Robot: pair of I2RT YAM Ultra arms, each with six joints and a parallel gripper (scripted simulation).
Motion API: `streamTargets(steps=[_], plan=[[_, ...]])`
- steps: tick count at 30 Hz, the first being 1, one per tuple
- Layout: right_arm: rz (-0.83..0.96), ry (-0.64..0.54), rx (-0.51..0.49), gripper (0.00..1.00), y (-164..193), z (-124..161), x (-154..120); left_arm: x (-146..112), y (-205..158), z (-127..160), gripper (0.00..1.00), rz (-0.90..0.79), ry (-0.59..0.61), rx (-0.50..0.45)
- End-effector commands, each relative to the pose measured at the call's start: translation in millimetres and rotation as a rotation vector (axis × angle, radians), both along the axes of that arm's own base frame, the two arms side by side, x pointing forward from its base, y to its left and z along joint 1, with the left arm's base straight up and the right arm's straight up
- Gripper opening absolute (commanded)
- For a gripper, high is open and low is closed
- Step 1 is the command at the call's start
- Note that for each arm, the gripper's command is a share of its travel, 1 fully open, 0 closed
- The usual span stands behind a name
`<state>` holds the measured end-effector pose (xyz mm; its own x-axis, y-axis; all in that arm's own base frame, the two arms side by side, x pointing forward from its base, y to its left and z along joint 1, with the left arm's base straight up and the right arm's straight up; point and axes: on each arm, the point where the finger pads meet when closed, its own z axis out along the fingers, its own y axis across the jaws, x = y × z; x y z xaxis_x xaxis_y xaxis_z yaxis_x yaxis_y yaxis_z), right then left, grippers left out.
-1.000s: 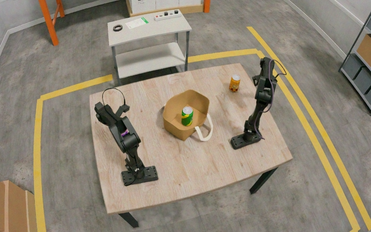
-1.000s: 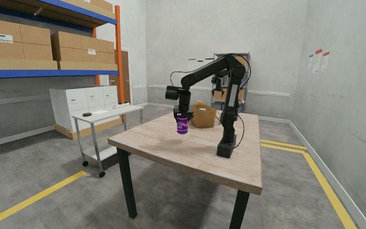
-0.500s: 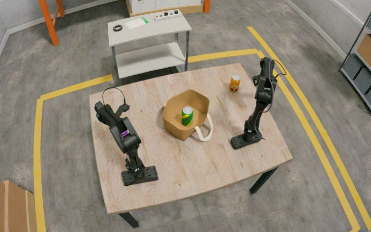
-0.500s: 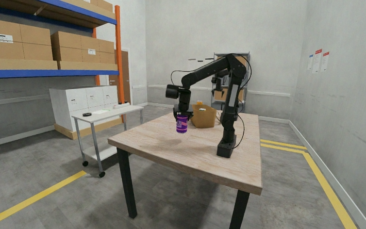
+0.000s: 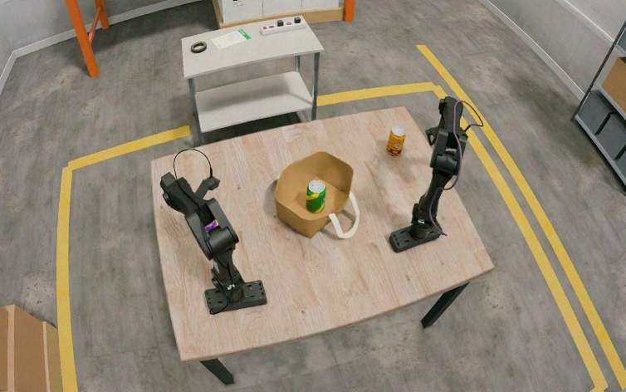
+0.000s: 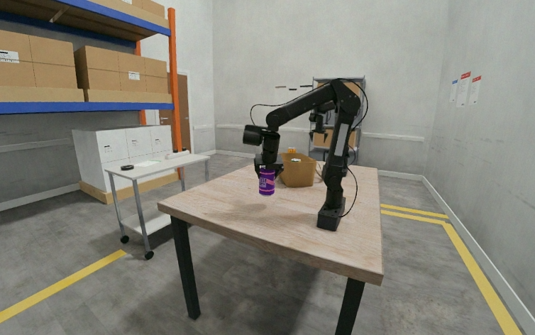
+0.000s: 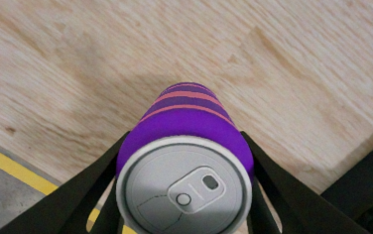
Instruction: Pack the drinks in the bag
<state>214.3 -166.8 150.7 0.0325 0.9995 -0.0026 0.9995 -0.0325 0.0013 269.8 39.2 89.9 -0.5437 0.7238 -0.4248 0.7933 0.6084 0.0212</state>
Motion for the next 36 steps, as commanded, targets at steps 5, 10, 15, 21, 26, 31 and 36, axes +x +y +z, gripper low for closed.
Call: streamTargets(steps=[5,10,15,21,26,31,36], plan=[[-0.008,0.001,-0.016,1.00,-7,4,3,7,-5,38,0.70,0.003,-0.078,-0.026],[-0.008,0.001,-0.016,1.00,-7,4,3,11,-3,55,0.70,0.001,-0.094,-0.021],[-0.008,0.001,-0.016,1.00,-7,4,3,10,-2,62,0.70,-0.004,-0.093,-0.020],[-0.008,0.001,-0.016,1.00,-7,4,3,9,-4,79,0.70,-0.008,-0.096,-0.022],[-0.008,0.001,-0.016,1.00,-7,4,3,8,-3,91,0.70,-0.007,-0.094,-0.025],[-0.008,0.001,-0.016,1.00,-7,4,3,18,-1,90,0.70,-0.010,-0.133,-0.007],[-0.008,0.001,-0.016,1.00,-7,4,3,14,0,85,0.70,-0.004,-0.127,-0.009]])
